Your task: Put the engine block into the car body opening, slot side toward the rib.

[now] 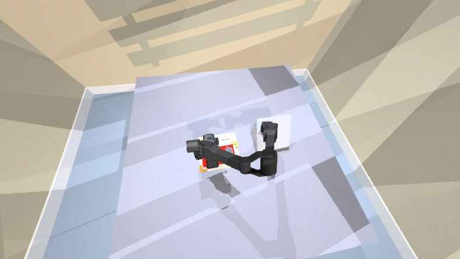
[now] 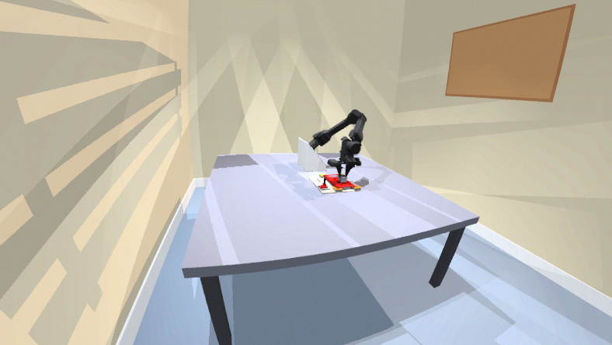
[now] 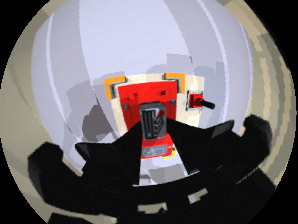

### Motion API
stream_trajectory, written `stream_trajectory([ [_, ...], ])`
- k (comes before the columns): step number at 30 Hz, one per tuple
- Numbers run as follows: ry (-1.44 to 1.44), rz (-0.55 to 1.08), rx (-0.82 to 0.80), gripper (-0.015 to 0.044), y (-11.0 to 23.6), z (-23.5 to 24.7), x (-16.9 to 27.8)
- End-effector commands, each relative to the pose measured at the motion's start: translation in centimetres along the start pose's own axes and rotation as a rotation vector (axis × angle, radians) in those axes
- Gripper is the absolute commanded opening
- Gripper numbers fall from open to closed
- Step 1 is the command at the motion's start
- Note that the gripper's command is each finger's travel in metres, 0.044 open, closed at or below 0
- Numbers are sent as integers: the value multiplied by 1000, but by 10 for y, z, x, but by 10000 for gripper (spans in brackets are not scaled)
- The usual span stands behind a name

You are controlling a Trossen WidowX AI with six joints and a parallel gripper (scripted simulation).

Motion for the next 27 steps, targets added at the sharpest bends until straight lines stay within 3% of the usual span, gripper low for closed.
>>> stream_trajectory([
  [1,-5,4,-5,158,-2,0,0],
  [27,-5,5,-6,158,-9,0,0],
])
Point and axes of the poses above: the point midway between the two fingers, 35 mm back from their tips, its own y axis back along the fingers, its own z axis across the jaws, x = y × z, the point moved 2 cm from there along y, back along the fingers, and after that the axes turned 12 degrees about -y, right-handed, at the moved point
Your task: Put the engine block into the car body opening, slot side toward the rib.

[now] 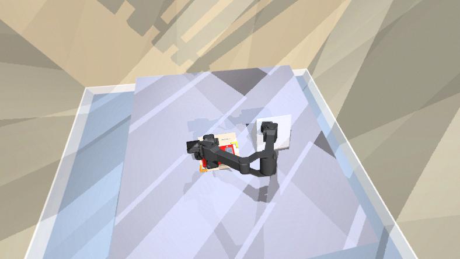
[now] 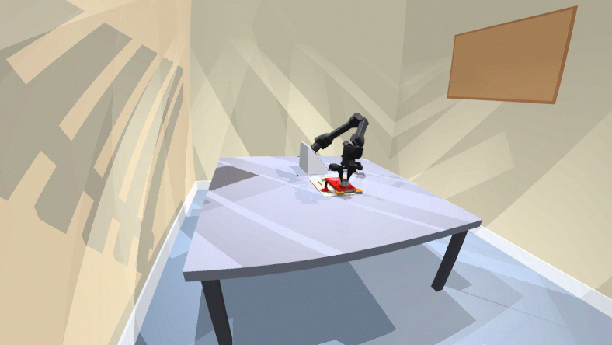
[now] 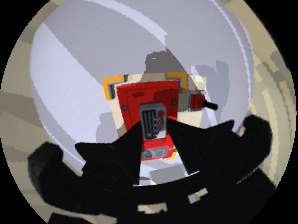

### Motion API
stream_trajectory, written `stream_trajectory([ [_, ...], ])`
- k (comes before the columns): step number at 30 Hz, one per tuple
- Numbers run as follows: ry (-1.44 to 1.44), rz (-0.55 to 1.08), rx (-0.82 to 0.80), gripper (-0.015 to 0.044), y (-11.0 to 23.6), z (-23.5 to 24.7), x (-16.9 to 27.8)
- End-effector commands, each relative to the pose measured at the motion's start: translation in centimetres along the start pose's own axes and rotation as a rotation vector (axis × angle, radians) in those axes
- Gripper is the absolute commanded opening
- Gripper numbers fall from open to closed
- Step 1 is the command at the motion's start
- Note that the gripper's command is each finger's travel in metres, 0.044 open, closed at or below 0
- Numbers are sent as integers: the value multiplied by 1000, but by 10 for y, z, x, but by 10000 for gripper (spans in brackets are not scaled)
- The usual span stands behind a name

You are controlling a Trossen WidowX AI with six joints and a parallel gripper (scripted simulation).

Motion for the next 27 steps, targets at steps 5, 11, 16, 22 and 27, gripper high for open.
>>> stream_trajectory([
  [5,-6,5,-5,158,-3,0,0],
  [11,-6,5,-5,158,-5,0,0],
  [16,-6,5,-5,158,-6,0,0],
  [22,-6,5,-5,158,-7,0,0],
  [27,-6,5,-5,158,-9,0,0],
])
Point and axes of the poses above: the point midway between the two fingers, 35 mm back from their tips, its own y axis back along the fingers, its own z axis across the jaws, x = y × z, the point moved 2 cm from there along y, back along the fingers, and after that the axes turned 12 degrees about -y, right-handed, at the moved point
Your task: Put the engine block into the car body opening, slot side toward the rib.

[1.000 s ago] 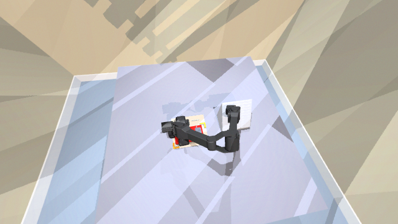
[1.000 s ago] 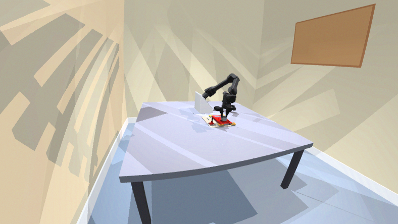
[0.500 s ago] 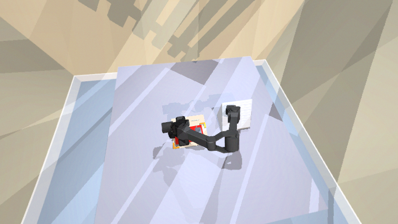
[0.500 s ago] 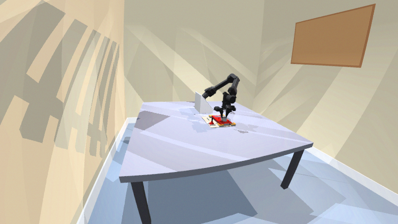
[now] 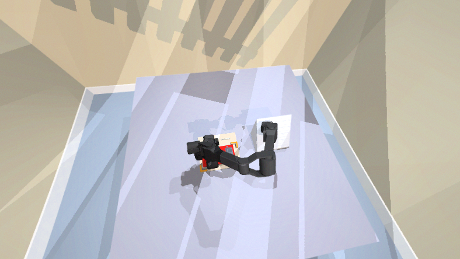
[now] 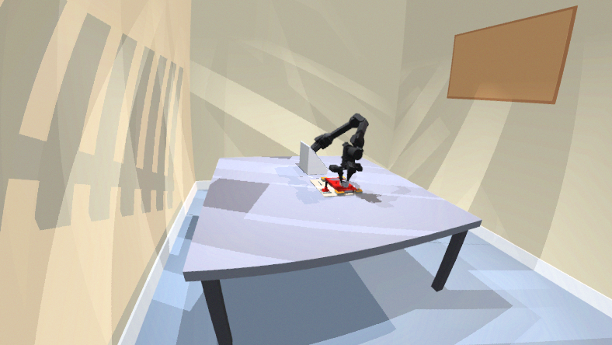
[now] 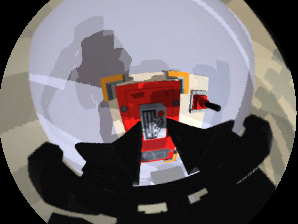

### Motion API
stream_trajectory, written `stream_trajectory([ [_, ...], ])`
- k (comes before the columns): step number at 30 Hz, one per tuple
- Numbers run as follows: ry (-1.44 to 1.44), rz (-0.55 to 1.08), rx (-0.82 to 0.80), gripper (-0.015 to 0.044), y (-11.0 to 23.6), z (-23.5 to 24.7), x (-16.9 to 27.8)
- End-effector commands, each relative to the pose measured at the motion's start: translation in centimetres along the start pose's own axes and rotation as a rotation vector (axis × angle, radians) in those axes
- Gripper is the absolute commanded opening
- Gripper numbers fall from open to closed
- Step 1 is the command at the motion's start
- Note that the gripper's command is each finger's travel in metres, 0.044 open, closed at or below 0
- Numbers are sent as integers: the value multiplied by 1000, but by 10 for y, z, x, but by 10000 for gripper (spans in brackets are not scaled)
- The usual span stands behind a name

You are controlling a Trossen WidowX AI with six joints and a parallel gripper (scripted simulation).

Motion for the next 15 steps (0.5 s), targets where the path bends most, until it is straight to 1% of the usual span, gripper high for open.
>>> stream_trajectory([
  [1,-6,5,-5,158,-2,0,0],
  [5,-6,5,-5,158,-3,0,0],
  [15,0,0,0,420,-1,0,0],
])
Point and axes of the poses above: the point midway between the two fingers, 35 mm back from their tips, its own y axis back along the fingers, its own z axis across the jaws, x = y × z, the point moved 2 cm from there along y, back along the fingers, and after that the axes turned 12 degrees about -y, right-handed, at the moved point
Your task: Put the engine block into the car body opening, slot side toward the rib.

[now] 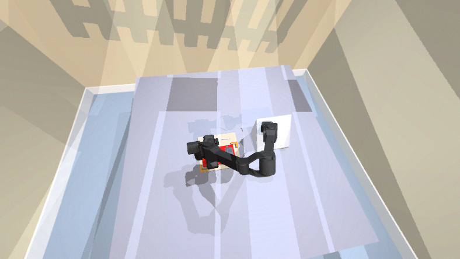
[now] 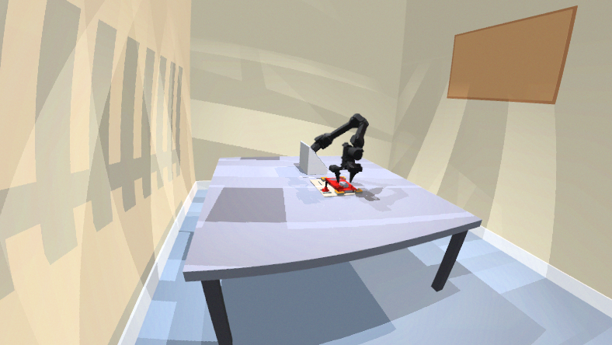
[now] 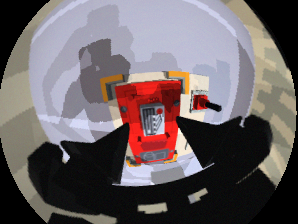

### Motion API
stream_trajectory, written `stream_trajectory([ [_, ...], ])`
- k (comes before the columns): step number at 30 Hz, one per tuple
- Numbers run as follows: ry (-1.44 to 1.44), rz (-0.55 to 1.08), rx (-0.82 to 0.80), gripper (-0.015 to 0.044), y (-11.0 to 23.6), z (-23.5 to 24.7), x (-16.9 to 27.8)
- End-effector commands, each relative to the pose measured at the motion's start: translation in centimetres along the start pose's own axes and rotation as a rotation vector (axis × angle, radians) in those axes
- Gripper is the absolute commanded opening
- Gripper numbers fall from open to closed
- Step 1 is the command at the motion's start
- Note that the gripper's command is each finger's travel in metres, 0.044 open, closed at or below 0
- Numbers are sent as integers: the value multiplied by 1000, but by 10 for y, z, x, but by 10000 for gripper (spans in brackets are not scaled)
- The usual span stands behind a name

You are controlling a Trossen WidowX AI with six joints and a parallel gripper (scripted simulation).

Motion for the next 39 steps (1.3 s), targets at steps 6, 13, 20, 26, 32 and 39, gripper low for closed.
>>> stream_trajectory([
  [6,1,0,1,440,0,0,0],
  [13,-5,4,-4,440,13,-1,1],
  [20,-5,4,-4,309,13,-1,1],
  [26,-5,4,-4,151,13,-1,1],
  [32,-5,4,-4,0,13,-1,1],
  [39,-5,4,-4,0,13,-1,1],
])
Point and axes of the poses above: the point midway between the two fingers, 35 mm back from their tips, its own y axis back along the fingers, its own z axis across the jaws, x = y × z, the point moved 2 cm from there along y, back along the fingers, and after that the axes turned 12 degrees about -y, right-handed, at the moved point
